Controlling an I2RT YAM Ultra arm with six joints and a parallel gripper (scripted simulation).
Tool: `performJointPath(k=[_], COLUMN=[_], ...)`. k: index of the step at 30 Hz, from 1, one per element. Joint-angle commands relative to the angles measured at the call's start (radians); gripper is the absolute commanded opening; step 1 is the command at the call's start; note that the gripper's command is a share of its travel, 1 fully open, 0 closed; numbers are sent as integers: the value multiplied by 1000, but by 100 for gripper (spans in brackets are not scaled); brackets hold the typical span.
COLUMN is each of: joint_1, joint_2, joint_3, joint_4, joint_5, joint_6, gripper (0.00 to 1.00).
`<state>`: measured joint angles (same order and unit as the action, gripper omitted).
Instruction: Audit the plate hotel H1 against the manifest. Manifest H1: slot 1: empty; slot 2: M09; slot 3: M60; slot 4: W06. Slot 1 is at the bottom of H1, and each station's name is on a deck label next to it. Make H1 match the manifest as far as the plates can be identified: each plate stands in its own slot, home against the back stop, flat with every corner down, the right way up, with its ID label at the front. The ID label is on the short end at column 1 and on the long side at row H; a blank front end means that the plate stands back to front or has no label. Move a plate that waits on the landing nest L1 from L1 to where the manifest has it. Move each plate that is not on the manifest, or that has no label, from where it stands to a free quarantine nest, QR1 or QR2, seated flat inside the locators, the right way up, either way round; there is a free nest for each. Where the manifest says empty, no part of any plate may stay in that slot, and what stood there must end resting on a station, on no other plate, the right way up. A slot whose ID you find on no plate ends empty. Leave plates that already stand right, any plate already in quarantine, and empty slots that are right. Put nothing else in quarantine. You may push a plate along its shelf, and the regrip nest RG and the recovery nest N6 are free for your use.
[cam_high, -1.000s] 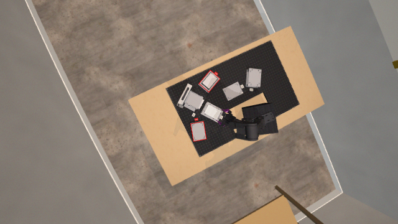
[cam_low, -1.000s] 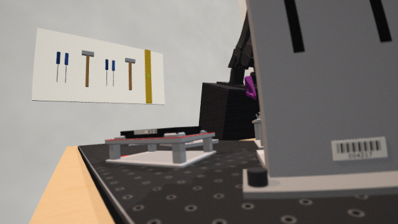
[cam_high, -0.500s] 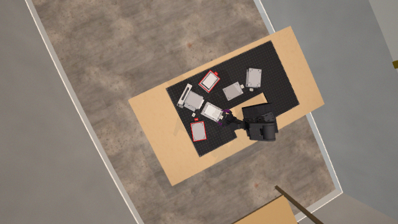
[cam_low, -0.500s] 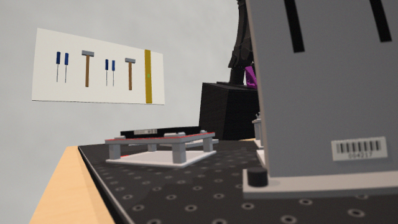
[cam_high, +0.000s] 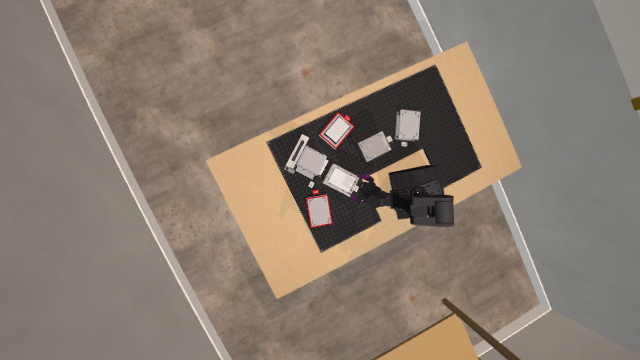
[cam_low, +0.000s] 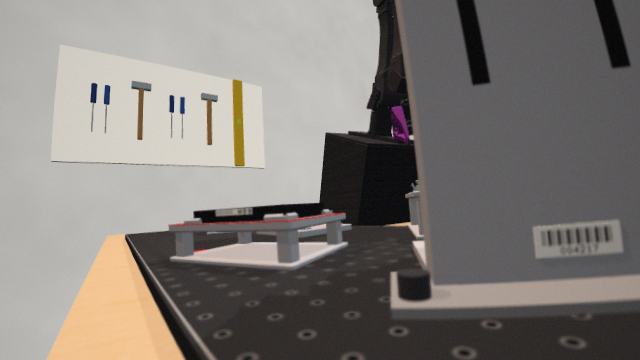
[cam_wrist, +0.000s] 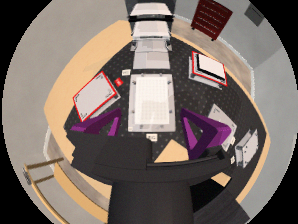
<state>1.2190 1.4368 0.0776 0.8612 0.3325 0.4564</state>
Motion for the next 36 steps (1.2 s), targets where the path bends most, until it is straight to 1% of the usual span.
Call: performJointPath(k=[1, 3, 5, 10, 12, 18, 22, 27, 29, 30, 31, 36], joint_1=[-56, -96, -132, -206, -206, -270, -292, -315, -315, -320, -321, -321], joint_2=[-66, -82, -81, -30, -30, 77, 128, 209, 209, 228, 236, 236], joint_3=[83, 146, 212, 389, 389, 612, 723, 869, 869, 899, 912, 912], joint_4=[-234, -357, -467, -711, -711, -978, -1142, -1338, -1338, -1377, -1394, -1394], joint_5=[-86, -142, -192, -298, -298, -395, -439, -486, -486, -494, -498, -498], joint_6=[-14, -27, -41, -81, -81, -132, -160, -197, -197, -205, -209, -209], gripper=[100, 100, 100, 100, 100, 100, 100, 100, 100, 100, 100, 100])
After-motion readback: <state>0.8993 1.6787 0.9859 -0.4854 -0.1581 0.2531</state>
